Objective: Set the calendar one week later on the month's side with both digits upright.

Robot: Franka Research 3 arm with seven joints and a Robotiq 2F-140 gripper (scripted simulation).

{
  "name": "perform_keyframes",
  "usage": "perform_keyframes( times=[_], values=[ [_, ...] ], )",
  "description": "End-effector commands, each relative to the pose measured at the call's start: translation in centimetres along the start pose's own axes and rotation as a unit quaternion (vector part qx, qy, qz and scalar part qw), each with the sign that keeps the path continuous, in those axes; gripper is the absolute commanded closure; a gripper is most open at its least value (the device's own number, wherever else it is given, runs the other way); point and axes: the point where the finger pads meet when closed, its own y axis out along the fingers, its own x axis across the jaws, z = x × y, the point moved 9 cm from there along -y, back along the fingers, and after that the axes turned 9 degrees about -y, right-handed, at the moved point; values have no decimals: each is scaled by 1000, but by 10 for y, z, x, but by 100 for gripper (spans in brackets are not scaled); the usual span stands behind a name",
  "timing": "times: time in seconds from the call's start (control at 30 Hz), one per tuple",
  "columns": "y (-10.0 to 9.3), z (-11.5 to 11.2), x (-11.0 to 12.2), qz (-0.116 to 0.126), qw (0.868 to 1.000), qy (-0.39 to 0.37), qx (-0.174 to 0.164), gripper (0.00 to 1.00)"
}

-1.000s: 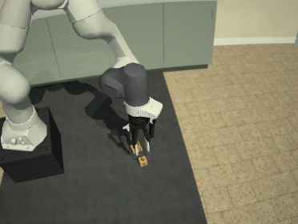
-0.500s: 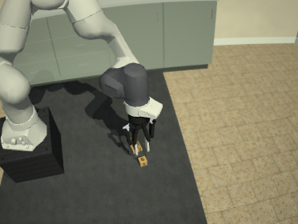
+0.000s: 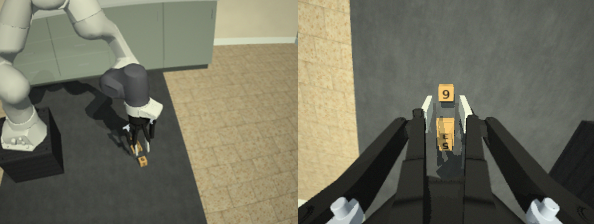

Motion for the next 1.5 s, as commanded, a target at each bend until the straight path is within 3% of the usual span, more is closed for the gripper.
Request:
perform_keyframes(
  times=[0.0,1.47],
  values=[
    [3,-1,0,0,1000,2,-1,71],
    [49,-2,-1,0,1000,2,-1,71]
  ],
)
